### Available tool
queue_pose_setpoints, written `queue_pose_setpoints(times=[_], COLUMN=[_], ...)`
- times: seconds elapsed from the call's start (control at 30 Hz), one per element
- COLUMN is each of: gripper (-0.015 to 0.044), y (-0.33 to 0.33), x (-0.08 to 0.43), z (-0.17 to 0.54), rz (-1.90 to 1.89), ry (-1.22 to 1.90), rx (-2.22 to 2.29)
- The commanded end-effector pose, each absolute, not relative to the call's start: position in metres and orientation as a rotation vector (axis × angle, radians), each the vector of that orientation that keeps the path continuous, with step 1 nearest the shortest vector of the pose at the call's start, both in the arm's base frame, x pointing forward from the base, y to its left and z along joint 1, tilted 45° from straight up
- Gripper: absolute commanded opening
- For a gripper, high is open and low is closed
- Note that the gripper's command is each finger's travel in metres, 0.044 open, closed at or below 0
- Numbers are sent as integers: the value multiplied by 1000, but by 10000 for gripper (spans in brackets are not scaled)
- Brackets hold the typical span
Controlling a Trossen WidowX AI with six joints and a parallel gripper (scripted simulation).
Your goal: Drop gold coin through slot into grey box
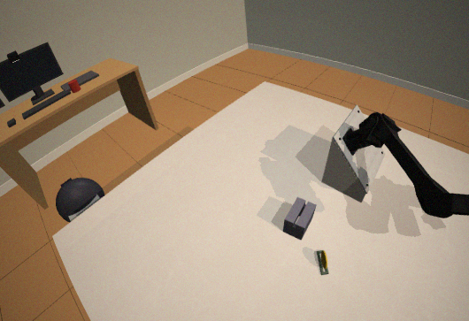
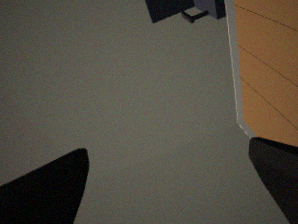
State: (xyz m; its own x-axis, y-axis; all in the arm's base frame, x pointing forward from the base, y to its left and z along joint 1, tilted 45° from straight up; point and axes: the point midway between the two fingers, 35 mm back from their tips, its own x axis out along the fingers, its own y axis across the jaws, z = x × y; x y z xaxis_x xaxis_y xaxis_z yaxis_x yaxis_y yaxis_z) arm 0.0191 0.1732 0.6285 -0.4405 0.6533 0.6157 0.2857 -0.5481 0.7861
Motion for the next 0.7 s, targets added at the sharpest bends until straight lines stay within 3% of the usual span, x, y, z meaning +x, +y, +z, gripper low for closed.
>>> queue_pose_setpoints(times=[0.0,0.27,0.67], gripper=[374,164,161], y=[172,104,-57], x=[18,-49,-111], z=[629,641,638], rz=[2084,2462,3149], ry=[1328,1165,853], rx=[1491,1427,1349])
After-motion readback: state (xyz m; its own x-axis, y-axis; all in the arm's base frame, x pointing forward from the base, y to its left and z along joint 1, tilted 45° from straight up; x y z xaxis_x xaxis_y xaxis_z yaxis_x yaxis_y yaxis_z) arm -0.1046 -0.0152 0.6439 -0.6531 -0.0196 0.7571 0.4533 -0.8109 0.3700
